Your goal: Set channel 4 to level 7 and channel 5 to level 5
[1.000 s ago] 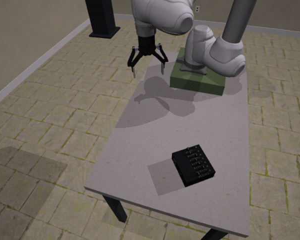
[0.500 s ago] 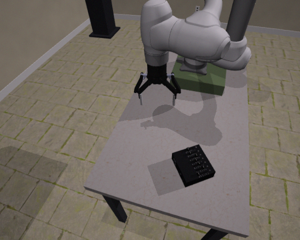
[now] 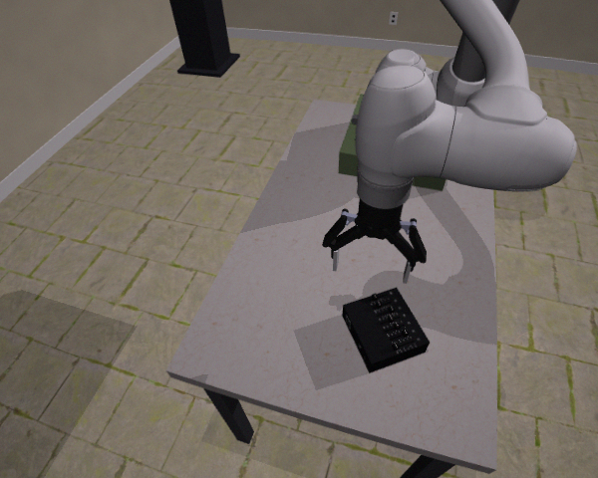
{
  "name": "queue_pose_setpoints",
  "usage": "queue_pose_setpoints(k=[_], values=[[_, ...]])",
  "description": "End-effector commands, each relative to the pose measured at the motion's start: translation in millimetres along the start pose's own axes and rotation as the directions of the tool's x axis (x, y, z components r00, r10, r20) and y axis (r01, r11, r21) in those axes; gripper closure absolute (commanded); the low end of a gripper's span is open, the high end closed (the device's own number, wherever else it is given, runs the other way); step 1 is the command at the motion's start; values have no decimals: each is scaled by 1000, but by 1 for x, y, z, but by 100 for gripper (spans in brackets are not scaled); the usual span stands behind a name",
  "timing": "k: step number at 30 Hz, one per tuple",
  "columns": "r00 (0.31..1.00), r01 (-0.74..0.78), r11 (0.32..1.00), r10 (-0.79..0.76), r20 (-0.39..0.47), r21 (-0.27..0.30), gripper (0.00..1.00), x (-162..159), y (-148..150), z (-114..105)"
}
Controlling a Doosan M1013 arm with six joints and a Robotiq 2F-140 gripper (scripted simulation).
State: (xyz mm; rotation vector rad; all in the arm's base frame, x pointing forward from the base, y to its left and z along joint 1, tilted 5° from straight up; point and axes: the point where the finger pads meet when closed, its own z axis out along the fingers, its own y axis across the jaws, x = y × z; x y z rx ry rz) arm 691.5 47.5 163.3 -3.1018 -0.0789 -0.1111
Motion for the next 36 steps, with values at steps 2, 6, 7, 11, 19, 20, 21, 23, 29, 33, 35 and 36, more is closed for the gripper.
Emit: queue_pose_setpoints(k=[2,6,7,11,19,20,21,23,29,33,35,36], values=[[1000,-27,1000,27,1,-4,0,16,-25,7],[999,-51,999,51,-1,-1,0,29,-51,14],[999,-53,999,53,-1,-1,0,30,-53,15],[999,-53,999,53,-1,-1,0,30,-54,15],[999,-53,999,53,-1,-1,0,30,-54,15],[999,-53,999,53,-1,-1,0,30,-54,15],[998,-55,998,55,-1,-1,0,30,-54,14],[996,-90,996,90,0,-2,0,34,-57,-5],[965,-261,965,261,1,-9,0,45,-72,-103],[940,-341,940,341,0,-13,0,45,-79,-151],[940,-341,940,341,0,-13,0,45,-79,-151],[905,-425,905,425,-2,-17,0,40,-86,-203]])
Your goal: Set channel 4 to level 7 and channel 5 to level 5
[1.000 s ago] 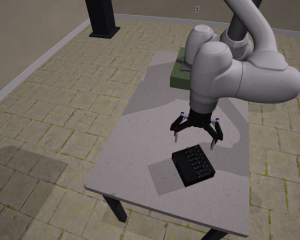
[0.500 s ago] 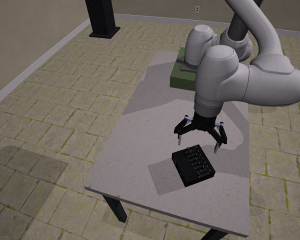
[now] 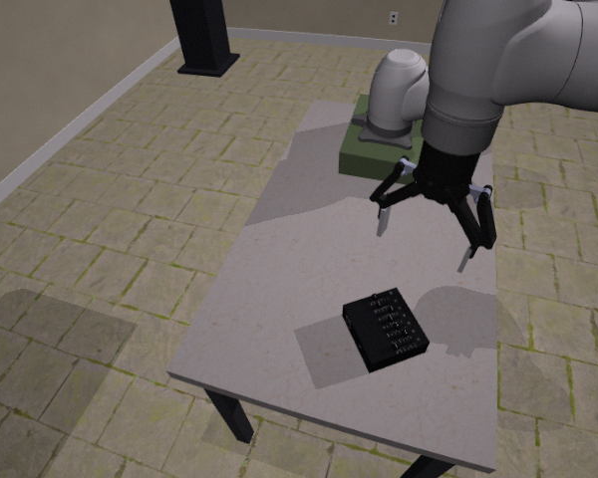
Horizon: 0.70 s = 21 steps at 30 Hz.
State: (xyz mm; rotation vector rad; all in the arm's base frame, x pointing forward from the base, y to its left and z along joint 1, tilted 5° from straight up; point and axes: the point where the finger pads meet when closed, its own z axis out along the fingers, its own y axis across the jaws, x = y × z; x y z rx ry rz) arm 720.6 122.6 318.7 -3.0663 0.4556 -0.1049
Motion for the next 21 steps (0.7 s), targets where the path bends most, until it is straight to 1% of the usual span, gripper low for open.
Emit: queue_pose_setpoints(k=[1,2,3,4,5,6,7,8,9,10,11,12,13,16,17,18,19,21], values=[[996,-94,996,94,3,-10,0,-6,-5,-54],[996,-94,996,94,3,-10,0,-6,-5,-54],[983,-184,983,184,1,-14,0,-12,-6,-83],[983,-184,983,184,1,-14,0,-15,-7,-99],[983,-184,983,184,1,-14,0,-16,-8,-106],[983,-184,983,184,1,-14,0,-16,-8,-106],[963,-269,963,269,-2,-19,0,-27,-8,-147],[963,-269,963,269,-2,-19,0,-29,-8,-156],[963,-269,963,269,-2,-19,0,-29,-8,-156],[940,-342,939,342,-5,-22,0,-40,-7,-188],[940,-342,939,342,-5,-22,0,-43,-7,-199],[940,-342,939,342,-5,-22,0,-43,-7,-199],[917,-400,916,400,-8,-24,0,-57,-5,-234],[917,-400,916,400,-8,-24,0,-57,-5,-234],[898,-440,897,440,-11,-26,0,-67,-3,-258],[886,-464,885,464,-12,-26,0,-74,-1,-273],[880,-474,880,474,-13,-27,0,-77,0,-279],[879,-476,879,476,-13,-27,0,-77,0,-280]])
